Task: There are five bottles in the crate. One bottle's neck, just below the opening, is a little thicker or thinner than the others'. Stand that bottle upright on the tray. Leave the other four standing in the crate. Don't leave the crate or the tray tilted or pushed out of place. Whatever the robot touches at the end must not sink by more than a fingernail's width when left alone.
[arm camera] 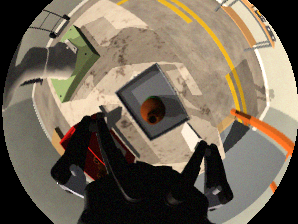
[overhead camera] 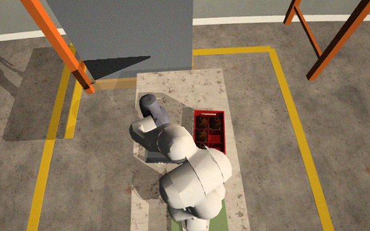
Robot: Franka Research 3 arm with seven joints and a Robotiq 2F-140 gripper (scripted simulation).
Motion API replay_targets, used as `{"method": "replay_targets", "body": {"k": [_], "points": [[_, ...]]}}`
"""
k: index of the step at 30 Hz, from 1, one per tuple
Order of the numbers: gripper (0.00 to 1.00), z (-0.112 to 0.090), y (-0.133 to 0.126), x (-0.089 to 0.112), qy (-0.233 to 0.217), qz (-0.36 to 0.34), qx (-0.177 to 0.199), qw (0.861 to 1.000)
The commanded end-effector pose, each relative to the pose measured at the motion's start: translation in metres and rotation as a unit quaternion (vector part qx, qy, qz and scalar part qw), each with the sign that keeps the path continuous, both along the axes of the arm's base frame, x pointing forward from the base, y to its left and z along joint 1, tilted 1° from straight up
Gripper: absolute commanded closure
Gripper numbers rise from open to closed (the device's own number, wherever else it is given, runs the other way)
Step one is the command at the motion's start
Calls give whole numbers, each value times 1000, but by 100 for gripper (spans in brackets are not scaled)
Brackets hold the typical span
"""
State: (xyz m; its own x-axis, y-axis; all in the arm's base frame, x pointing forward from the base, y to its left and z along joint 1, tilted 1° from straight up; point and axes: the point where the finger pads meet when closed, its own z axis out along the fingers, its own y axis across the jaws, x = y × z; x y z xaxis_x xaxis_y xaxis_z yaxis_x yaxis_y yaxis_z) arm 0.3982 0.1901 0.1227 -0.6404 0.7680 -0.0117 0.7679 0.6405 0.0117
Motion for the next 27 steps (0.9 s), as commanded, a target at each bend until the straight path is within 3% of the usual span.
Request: {"method": "replay_targets", "body": {"k": [1, 27], "points": [[0, 0, -1, 2, -2, 0, 0, 1000], [0, 8, -1, 2, -2, 0, 0, 1000]]}}
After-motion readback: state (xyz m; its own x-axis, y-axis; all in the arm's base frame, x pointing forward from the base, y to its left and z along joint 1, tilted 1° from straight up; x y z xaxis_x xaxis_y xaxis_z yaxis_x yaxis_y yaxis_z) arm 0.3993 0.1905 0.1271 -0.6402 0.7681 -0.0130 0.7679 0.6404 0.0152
